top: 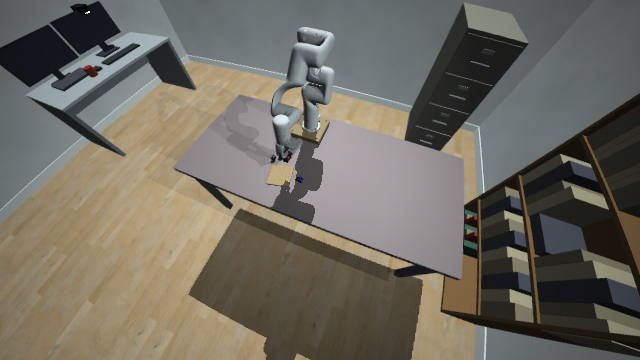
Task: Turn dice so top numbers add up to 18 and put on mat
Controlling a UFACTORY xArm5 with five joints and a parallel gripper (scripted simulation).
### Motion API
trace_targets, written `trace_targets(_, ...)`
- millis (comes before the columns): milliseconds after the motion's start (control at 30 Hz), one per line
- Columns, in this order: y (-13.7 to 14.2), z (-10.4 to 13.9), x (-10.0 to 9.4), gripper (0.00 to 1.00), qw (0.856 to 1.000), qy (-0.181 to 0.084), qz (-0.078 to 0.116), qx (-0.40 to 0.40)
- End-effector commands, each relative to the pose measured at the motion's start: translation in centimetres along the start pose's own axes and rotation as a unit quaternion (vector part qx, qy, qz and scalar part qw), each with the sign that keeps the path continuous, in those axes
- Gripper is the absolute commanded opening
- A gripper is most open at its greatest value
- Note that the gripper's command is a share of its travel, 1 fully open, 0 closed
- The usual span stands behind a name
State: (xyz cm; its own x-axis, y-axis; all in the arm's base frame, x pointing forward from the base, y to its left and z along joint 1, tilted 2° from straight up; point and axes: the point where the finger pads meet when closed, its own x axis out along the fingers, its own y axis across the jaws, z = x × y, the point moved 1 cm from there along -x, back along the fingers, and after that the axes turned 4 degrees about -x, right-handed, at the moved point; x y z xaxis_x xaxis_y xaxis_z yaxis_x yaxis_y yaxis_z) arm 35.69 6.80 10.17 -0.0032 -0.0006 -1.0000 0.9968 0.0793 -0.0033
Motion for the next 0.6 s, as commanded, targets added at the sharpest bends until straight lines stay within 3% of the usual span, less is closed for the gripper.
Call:
trace_targets(0,0.25,0.32,-0.11,0.21,0.996,0.0,0.001,0.087)
trace_targets(267,0.38,0.67,-0.12,0.21,0.986,0.0,0.001,0.169)
trace_targets(567,0.57,1.22,-0.12,0.21,0.954,0.0,0.001,0.298)
